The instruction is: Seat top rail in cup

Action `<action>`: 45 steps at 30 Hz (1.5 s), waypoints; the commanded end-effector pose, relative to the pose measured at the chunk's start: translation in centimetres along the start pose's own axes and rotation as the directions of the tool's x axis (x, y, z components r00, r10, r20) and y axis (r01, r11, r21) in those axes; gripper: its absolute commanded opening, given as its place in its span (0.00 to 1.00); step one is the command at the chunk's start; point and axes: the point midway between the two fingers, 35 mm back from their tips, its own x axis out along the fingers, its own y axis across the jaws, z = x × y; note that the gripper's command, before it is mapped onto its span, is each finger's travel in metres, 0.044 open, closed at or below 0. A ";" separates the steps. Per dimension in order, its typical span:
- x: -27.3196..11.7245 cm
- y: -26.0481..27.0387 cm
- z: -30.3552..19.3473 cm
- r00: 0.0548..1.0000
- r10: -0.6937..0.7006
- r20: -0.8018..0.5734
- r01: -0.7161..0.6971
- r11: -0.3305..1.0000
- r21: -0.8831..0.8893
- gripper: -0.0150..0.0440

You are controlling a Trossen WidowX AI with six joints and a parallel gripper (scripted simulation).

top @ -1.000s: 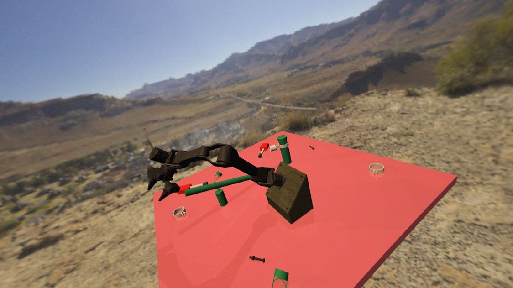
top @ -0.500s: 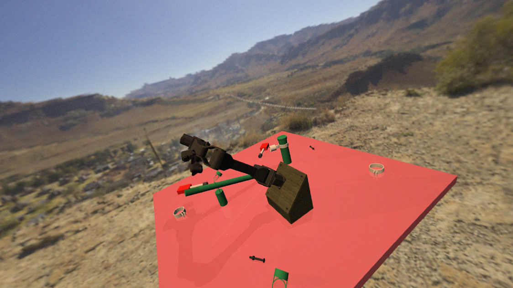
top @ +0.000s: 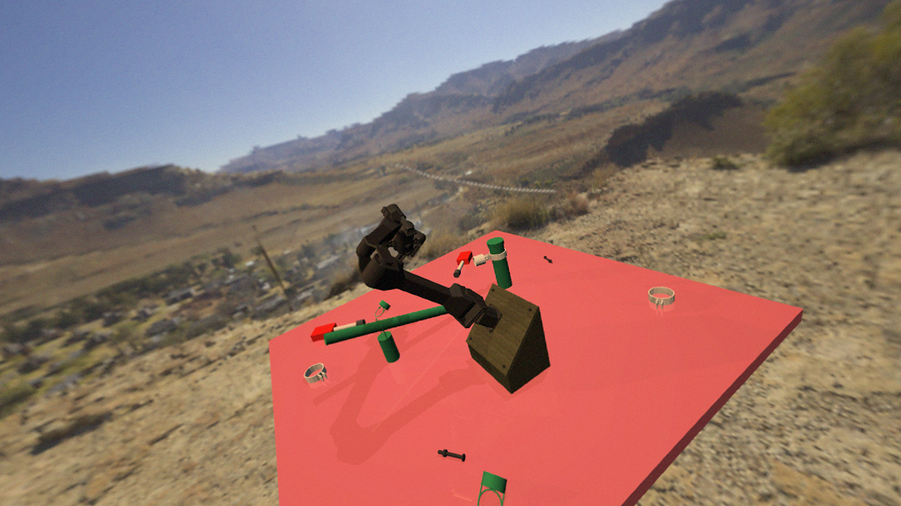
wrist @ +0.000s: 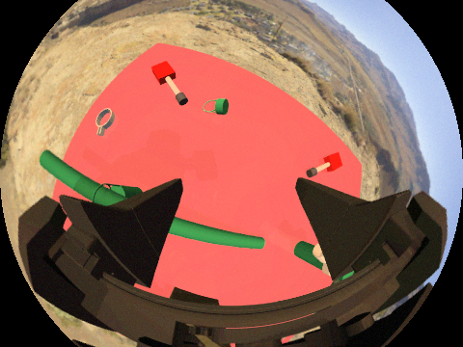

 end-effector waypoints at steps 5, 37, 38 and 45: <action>-4.6 -5.5 -10.7 0.993 -0.047 -0.110 0.096 0.861 0.499 1.00; -1.9 -19.7 -17.3 0.973 -0.144 -0.182 -0.034 0.685 -0.728 1.00; -1.9 -19.7 -17.3 0.973 -0.144 -0.182 -0.034 0.685 -0.728 1.00; -1.9 -19.7 -17.3 0.973 -0.144 -0.182 -0.034 0.685 -0.728 1.00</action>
